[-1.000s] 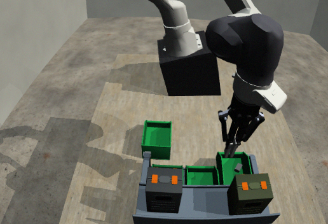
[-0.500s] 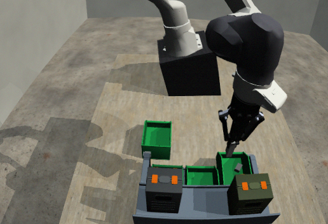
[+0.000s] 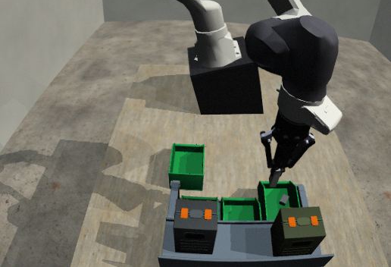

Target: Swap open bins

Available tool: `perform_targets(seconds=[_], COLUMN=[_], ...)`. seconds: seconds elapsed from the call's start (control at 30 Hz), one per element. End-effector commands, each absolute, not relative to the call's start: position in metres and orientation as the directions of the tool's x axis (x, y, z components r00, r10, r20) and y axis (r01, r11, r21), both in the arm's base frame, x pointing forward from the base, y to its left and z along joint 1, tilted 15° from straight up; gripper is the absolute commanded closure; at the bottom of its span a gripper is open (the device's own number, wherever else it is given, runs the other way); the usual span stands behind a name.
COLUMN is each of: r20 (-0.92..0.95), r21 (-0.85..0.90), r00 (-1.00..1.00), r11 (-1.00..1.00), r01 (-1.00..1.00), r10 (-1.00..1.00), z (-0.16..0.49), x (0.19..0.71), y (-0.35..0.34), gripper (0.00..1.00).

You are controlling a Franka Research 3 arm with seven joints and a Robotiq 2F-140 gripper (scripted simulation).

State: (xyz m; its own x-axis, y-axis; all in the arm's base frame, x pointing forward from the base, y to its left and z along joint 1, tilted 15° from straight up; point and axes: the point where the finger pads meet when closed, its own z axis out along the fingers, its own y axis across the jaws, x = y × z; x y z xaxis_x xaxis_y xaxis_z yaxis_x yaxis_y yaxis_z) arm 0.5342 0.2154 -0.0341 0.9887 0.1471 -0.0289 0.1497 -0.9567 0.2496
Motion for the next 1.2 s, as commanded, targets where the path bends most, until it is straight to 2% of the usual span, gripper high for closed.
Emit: perform_targets(seconds=[0.0,0.2,0.27,0.3,0.47,0.57,0.7,0.77,0.8,1.17], r20=[-0.032,-0.039,-0.073,-0.099,-0.158,-0.208,-0.245,-0.245,-0.252,-0.261], r21=[0.249,0.250,0.248,0.242,0.236,0.219,0.190,0.190,0.177,0.116], r00=[0.988,0.983,0.943,0.895,0.792,0.696,0.552,0.552,0.468,0.141], r11=[-0.956,-0.951,-0.910,-0.861,-0.756,-0.661,-0.519,-0.519,-0.435,-0.114], r01=[0.152,0.181,0.333,0.446,0.610,0.718,0.833,0.833,0.883,0.987], r10=[0.149,0.177,0.325,0.435,0.590,0.687,0.797,0.797,0.847,0.955], z=[-0.033,-0.035,-0.040,-0.045,-0.071,-0.077,-0.078,-0.078,-0.078,-0.078], x=[0.533,0.531,0.519,0.509,0.435,0.407,0.404,0.404,0.404,0.404], y=[0.215,0.215,0.216,0.217,0.228,0.232,0.233,0.233,0.233,0.233], gripper=[1.00,1.00,1.00,1.00,1.00,1.00,1.00,1.00,1.00,1.00])
